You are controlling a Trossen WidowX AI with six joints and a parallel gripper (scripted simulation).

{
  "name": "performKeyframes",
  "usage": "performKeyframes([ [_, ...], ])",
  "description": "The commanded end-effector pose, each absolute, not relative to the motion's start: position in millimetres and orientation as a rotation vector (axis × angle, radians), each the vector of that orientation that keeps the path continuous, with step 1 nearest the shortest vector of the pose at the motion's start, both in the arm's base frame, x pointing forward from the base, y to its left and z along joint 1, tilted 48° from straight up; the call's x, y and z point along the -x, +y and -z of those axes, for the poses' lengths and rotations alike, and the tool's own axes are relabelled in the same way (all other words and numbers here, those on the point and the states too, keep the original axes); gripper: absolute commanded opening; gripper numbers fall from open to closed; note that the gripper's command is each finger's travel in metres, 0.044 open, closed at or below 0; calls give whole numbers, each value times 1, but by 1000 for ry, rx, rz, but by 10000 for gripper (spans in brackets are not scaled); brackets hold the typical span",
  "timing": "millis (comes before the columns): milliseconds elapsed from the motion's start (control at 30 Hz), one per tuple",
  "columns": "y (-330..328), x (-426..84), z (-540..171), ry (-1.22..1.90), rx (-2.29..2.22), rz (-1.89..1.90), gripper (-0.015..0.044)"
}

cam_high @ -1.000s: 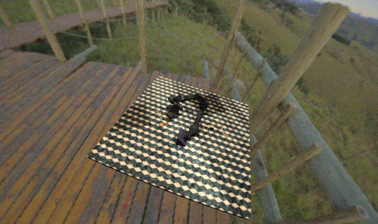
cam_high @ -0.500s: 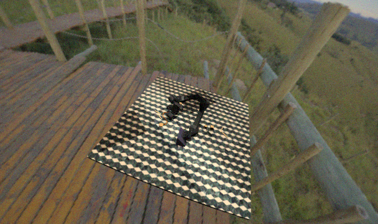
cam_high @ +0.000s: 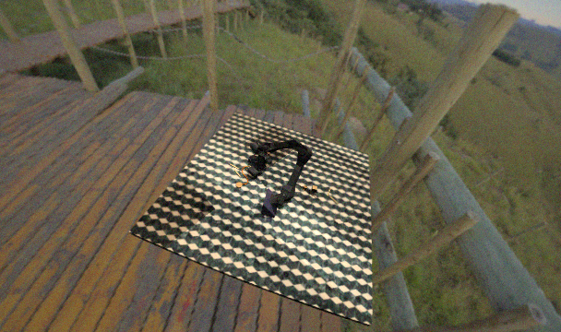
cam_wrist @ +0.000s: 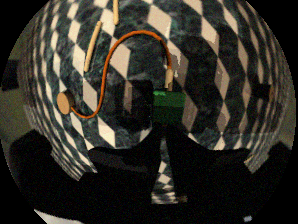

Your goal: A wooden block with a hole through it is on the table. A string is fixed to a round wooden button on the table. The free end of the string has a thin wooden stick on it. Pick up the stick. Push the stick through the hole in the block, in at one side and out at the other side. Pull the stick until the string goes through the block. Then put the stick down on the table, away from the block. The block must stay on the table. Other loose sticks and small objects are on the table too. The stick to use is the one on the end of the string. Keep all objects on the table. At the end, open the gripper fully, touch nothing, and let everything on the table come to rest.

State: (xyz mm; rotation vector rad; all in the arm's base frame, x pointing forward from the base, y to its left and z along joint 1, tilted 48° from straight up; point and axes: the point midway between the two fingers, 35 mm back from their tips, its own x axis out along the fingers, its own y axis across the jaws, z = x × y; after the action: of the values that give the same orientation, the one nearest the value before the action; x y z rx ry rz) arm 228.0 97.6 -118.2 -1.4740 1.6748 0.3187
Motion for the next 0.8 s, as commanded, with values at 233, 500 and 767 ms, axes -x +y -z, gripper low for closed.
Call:
performKeyframes([
  [233,86,-222,111,1685,1481,-320,0],
  [500,81,-219,106,1687,1479,-321,0],
  [767,76,-215,100,1689,1478,-322,0],
])
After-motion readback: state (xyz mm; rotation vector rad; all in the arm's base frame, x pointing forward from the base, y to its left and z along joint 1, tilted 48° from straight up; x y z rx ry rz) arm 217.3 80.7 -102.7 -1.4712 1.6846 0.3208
